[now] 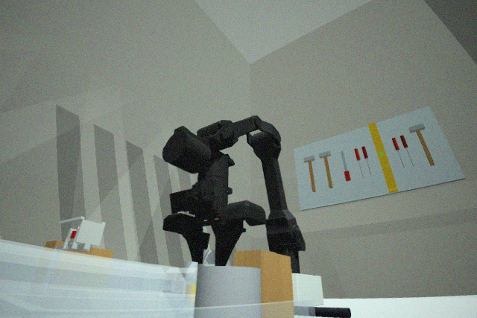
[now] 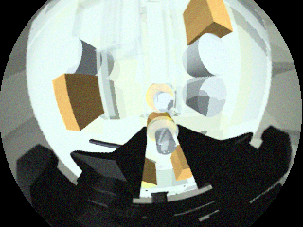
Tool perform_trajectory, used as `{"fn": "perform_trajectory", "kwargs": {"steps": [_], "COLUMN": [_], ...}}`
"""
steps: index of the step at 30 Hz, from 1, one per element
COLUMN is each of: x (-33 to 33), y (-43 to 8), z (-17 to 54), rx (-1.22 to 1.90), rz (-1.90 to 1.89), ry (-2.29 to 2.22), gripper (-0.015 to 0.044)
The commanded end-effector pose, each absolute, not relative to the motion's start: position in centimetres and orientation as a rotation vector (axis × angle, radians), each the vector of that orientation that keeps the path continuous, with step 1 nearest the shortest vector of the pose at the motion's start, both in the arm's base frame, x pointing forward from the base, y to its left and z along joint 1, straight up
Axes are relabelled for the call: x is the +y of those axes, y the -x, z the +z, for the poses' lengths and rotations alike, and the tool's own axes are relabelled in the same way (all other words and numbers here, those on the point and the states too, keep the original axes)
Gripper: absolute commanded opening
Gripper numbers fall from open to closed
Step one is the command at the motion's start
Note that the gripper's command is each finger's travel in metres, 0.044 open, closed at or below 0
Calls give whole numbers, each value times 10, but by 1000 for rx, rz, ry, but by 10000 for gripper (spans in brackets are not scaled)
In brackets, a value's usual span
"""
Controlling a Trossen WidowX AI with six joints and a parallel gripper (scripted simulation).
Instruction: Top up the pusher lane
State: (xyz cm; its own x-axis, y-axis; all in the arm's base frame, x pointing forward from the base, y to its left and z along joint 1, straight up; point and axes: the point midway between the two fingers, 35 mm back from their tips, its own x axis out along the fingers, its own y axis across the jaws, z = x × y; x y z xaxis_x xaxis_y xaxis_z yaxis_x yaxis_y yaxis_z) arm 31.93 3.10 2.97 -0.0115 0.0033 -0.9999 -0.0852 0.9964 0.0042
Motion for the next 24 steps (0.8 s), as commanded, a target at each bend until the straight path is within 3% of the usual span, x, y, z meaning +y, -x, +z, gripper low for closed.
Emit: {"fn": "perform_trajectory", "kwargs": {"steps": [1, 24], "x": [31, 32], "y": [-331, -339], "z": [35, 37], "rx": [1546, 1545], "rz": [70, 70], "ry": [68, 68], "gripper": [0, 0]}}
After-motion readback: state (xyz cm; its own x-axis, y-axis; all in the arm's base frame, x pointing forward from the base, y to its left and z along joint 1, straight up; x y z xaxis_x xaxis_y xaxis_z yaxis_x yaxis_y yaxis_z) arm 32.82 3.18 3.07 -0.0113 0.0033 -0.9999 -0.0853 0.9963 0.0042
